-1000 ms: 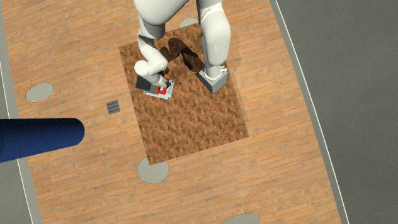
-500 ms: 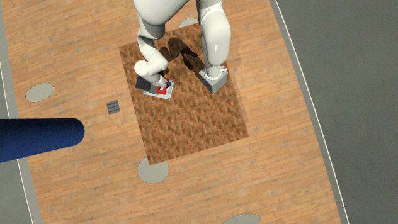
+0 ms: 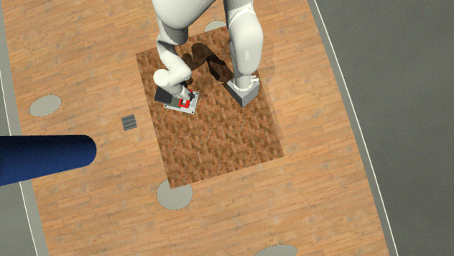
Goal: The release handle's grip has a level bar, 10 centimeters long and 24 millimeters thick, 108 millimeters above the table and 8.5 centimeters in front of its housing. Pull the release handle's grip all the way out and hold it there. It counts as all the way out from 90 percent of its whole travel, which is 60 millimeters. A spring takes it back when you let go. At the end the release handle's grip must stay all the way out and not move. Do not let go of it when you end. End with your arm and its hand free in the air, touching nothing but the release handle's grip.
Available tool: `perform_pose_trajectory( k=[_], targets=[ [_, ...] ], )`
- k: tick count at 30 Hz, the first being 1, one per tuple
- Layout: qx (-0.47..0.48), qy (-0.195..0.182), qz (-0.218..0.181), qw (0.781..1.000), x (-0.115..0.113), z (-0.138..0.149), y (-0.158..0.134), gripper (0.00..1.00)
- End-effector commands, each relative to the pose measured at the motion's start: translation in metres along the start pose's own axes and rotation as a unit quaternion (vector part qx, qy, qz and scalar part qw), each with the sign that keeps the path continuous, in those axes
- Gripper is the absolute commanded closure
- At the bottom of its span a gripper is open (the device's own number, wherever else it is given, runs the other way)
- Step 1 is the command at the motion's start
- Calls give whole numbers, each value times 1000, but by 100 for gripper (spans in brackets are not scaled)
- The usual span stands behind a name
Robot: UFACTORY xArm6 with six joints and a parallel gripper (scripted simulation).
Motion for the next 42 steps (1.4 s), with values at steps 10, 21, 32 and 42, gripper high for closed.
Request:
perform_pose_trajectory(
  k=[10, 21, 32, 42],
  targets=[
    [0, 1, -1, 1000, 8, -1, 0, 48],
    [0, 1, -1, 1000, 20, -1, 0, 48],
    [0, 1, -1, 1000, 30, -1, -1, 48],
    [0, 1, -1, 1000, 37, -1, -1, 48]
  ],
)
Point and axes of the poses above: the point where the finger pads meet when closed, its own x axis out along the fingers, its own z axis across the jaws, y = z × x, the point moved 7 cm from there along -x, back along the fingers, and after that the axes turned 3 degrees about -x, right-handed, at the moved point
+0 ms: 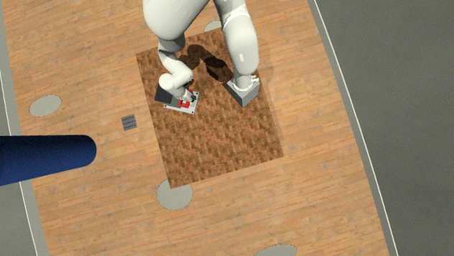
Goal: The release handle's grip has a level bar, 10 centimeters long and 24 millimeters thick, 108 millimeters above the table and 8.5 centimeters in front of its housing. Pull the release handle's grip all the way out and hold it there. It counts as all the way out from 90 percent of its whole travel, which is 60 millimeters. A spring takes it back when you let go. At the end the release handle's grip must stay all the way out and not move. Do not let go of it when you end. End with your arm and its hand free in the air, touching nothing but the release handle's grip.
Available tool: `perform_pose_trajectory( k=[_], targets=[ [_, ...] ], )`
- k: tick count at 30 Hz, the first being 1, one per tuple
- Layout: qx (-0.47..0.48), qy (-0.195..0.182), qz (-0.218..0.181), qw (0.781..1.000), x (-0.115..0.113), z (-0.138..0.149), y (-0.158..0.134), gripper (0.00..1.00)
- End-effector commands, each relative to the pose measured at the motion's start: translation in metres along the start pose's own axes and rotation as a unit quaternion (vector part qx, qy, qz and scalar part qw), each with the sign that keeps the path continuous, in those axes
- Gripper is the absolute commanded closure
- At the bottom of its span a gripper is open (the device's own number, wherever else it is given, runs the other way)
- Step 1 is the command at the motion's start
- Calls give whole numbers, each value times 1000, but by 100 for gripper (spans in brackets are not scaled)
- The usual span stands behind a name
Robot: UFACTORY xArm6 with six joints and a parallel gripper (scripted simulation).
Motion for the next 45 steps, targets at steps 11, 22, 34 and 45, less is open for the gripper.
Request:
perform_pose_trajectory(
  k=[11, 22, 34, 45],
  targets=[
    [0, 2, -1, 1000, 2, -1, 0, 48],
    [0, 2, -1, 1000, 2, -1, 0, 48],
    [0, 2, -1, 1000, 2, -1, 0, 100],
    [0, 2, -1, 1000, 2, -1, 0, 100]
  ],
)
Point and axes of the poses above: the point where the finger pads meet when closed, its own x axis out along the fingers, its own z axis across the jaws, y = z × x, the point moved 7 cm from there along -x, back along the fingers, and after that the axes turned 3 degrees about -x, right-handed, at the moved point
